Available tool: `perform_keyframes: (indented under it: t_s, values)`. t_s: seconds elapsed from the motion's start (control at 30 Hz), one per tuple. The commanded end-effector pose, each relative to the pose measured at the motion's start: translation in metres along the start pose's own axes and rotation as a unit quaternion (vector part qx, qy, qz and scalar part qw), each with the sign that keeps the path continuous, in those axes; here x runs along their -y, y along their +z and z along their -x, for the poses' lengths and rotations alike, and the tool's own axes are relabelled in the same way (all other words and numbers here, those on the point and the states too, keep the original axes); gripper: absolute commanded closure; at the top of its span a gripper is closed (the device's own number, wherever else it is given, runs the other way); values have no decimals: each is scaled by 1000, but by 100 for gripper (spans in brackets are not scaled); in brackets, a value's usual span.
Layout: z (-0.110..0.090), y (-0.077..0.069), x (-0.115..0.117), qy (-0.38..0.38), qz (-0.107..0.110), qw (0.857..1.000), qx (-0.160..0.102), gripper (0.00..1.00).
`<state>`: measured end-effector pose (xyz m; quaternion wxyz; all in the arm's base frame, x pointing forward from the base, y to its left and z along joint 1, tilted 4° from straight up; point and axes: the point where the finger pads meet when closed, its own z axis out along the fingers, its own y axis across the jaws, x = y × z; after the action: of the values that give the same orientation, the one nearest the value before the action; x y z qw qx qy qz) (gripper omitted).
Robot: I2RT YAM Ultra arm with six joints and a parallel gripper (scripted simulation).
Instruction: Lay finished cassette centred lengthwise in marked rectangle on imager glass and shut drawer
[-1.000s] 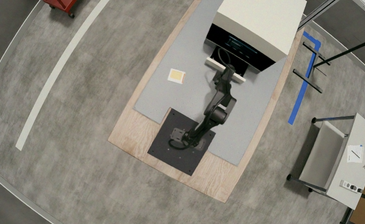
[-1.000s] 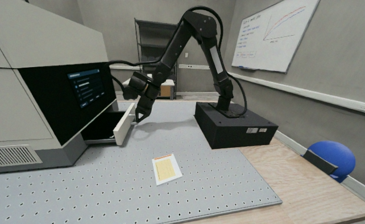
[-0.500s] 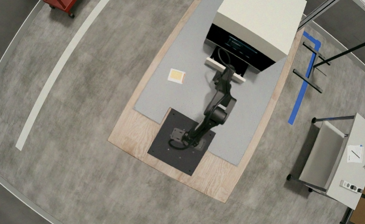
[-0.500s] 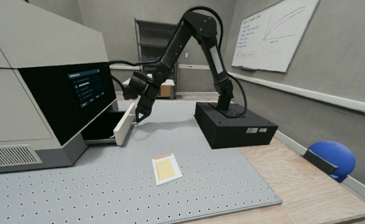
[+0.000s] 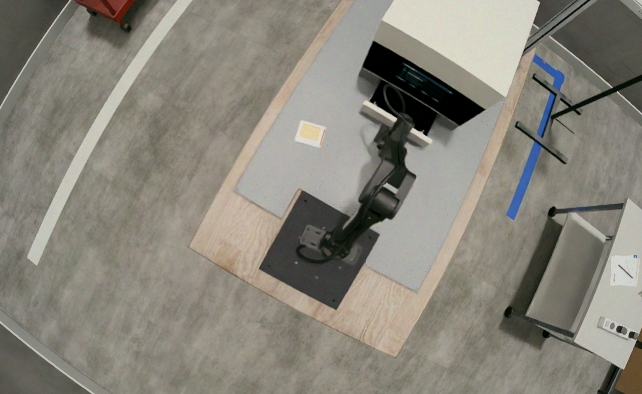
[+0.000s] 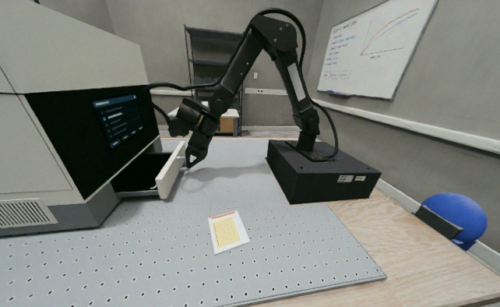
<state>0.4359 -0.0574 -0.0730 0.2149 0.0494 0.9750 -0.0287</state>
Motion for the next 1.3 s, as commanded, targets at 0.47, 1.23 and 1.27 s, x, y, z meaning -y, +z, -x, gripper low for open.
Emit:
perform_keyframes:
  t_s: [0.47,1.23,1.27]
  values:
    - [11,-21,1,5,-7,999,-49,100]
    - [-35,-30,0,4,-7,997,-71,100]
    - [-36,-31,0,4,-7,997,-71,100]
